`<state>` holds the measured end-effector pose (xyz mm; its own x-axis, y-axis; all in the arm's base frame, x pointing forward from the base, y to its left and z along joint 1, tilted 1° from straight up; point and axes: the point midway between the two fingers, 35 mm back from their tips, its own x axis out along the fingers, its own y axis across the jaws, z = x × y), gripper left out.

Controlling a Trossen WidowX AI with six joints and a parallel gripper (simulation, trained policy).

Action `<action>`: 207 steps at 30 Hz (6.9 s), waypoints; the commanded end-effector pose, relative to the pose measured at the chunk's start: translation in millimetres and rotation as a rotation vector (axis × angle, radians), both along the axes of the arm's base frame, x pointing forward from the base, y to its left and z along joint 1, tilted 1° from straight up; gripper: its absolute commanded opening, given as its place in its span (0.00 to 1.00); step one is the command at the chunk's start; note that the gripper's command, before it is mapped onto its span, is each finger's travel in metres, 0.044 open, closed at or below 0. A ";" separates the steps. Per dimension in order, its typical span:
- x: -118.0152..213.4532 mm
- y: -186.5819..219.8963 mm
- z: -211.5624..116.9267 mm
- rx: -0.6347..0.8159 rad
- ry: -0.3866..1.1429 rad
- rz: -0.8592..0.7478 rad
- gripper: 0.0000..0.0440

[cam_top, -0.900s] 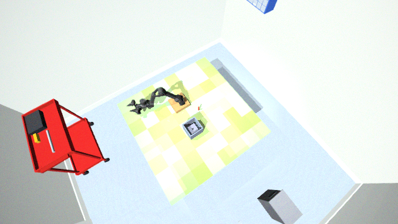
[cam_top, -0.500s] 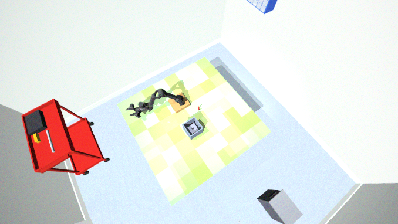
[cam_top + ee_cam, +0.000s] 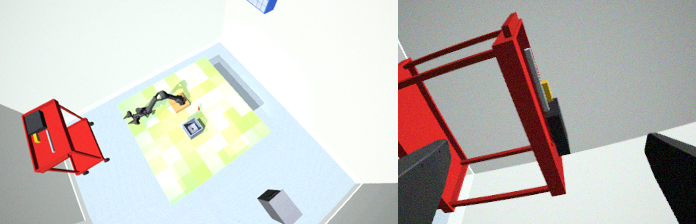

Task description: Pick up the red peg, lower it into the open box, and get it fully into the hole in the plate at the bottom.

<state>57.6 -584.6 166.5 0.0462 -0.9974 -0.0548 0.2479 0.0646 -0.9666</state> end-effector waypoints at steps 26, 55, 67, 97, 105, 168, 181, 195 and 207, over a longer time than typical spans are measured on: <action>182.9 41.6 119.4 -0.018 0.032 0.278 1.00; 304.2 164.2 214.5 0.042 -0.175 0.529 1.00; 335.2 233.6 217.6 0.225 -0.441 0.614 1.00; 354.3 461.8 180.5 1.037 -0.962 0.664 1.00; 339.9 524.1 159.0 1.291 -0.986 0.598 1.00; 74.4 732.2 -37.8 1.552 -0.484 -0.843 1.00; 70.1 733.0 -75.0 1.443 -0.495 -0.852 1.00; 71.0 729.5 -122.6 1.392 -0.533 -0.853 1.00; 76.6 733.2 -152.1 1.396 -0.564 -0.846 0.63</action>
<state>133.0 148.2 22.0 -0.1081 0.0385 -0.9934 0.9133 0.3986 -0.0839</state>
